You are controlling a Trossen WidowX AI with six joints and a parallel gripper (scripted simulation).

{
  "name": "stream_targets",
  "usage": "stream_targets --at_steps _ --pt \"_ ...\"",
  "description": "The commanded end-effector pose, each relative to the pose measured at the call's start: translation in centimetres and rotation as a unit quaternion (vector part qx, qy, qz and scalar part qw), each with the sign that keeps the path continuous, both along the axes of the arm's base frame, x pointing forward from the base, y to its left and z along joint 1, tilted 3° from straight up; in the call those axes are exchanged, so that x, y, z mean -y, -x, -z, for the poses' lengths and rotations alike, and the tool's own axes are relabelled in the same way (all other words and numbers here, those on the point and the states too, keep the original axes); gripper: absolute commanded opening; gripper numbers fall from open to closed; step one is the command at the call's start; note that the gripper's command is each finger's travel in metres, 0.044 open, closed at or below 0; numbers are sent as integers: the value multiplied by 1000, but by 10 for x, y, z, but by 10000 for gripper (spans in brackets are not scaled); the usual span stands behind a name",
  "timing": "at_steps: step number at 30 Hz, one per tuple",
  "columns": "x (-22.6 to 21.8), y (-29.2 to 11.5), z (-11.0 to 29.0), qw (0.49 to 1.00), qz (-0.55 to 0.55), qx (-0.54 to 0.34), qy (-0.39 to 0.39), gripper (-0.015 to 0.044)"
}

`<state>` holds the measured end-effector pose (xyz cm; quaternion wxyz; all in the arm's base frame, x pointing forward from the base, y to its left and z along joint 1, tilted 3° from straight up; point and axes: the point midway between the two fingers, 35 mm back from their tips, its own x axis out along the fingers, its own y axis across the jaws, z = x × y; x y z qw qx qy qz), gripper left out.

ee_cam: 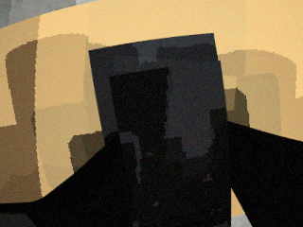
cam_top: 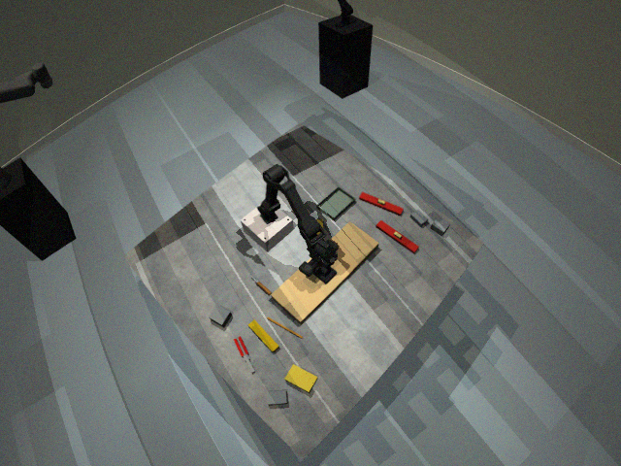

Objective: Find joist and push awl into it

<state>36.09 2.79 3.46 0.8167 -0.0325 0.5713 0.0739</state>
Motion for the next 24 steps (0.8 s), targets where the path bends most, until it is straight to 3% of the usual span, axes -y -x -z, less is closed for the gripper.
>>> stream_targets --at_steps 1,24 --pt "9 -2 1 1000 0 0 2 0" --pt "59 -9 2 1000 0 0 4 0"
